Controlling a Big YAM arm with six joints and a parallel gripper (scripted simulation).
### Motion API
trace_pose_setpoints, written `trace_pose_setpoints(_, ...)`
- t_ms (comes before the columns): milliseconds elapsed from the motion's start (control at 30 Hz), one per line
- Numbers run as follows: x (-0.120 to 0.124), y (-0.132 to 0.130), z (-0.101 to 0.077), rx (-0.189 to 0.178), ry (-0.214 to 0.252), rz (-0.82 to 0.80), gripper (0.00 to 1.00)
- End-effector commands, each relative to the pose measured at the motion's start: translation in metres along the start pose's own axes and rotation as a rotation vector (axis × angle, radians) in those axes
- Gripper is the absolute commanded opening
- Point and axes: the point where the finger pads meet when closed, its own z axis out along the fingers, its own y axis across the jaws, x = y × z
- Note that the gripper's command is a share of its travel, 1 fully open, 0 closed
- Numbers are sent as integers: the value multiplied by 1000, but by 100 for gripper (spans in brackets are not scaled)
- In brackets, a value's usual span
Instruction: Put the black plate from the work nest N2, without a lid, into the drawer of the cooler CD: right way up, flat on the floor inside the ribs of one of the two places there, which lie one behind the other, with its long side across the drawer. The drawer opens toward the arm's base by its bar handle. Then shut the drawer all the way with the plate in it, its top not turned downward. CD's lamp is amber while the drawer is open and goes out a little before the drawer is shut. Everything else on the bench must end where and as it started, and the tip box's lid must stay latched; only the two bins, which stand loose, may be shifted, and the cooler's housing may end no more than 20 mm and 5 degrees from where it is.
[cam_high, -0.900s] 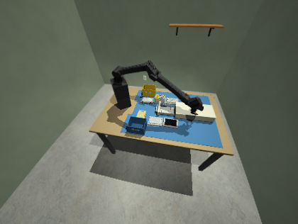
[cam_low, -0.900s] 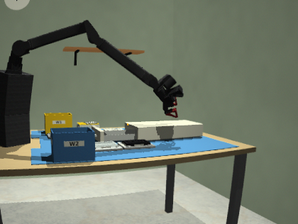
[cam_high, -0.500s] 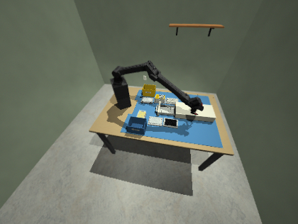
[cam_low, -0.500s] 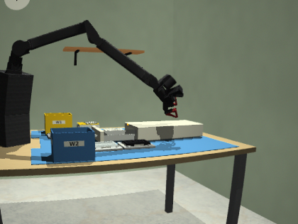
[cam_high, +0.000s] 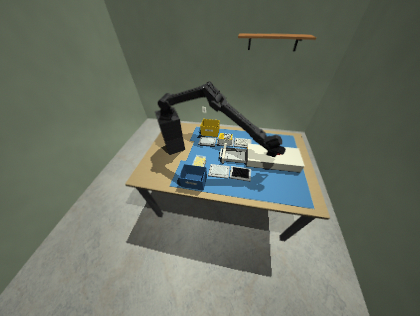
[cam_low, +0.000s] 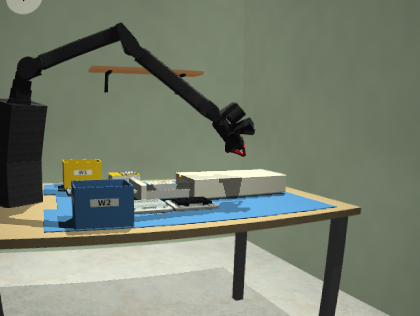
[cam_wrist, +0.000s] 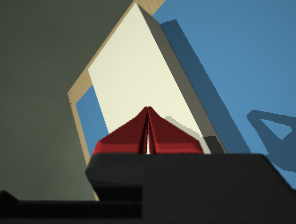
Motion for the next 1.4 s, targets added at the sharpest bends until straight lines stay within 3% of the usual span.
trace_pose_setpoints(0, -53, 65, -27, -48, -74, -77, 0)
trace_pose_setpoints(33, -36, 60, -28, -14, -30, -80, 0)
trace_pose_setpoints(67, -20, 52, -28, -3, -9, -75, 0)
trace_pose_setpoints(200, -16, 53, -31, -6, -13, -76, 0)
trace_pose_setpoints(233, -28, 64, -37, 2, -19, -98, 0)
trace_pose_setpoints(267, -7, 52, -37, 36, 27, -103, 0)
trace_pose_setpoints(333, -1, 53, -43, 31, 18, -105, 0)
trace_pose_setpoints(400, 10, 52, -49, 75, 64, -132, 0)
trace_pose_setpoints(500, 16, 55, -58, 61, 39, -138, 0)
trace_pose_setpoints(533, 26, 51, -61, 95, 86, -149, 0)
trace_pose_setpoints(567, 30, 51, -65, 112, 103, -163, 0)
trace_pose_setpoints(667, 35, 53, -73, 99, 78, -168, 0)
trace_pose_setpoints(700, 45, 49, -77, 132, 125, -181, 0)
trace_pose_setpoints(767, 45, 49, -77, 132, 125, -181, 0)
trace_pose_setpoints(800, 22, 67, -82, 126, 96, -205, 0)
trace_pose_setpoints(833, 53, 48, -84, 150, 144, -196, 0)
trace_pose_setpoints(900, 55, 51, -89, 136, 119, -201, 0)
trace_pose_setpoints(967, 68, 46, -97, 186, 185, -231, 0)
trace_pose_setpoints(1100, 78, 47, -109, 172, 160, -234, 0)
trace_pose_setpoints(1167, 91, 42, -117, 221, 227, -266, 0)
trace_pose_setpoints(1333, 96, 44, -126, 208, 203, -270, 0)
trace_pose_setpoints(1367, 79, 57, -129, 217, 204, -292, 0)
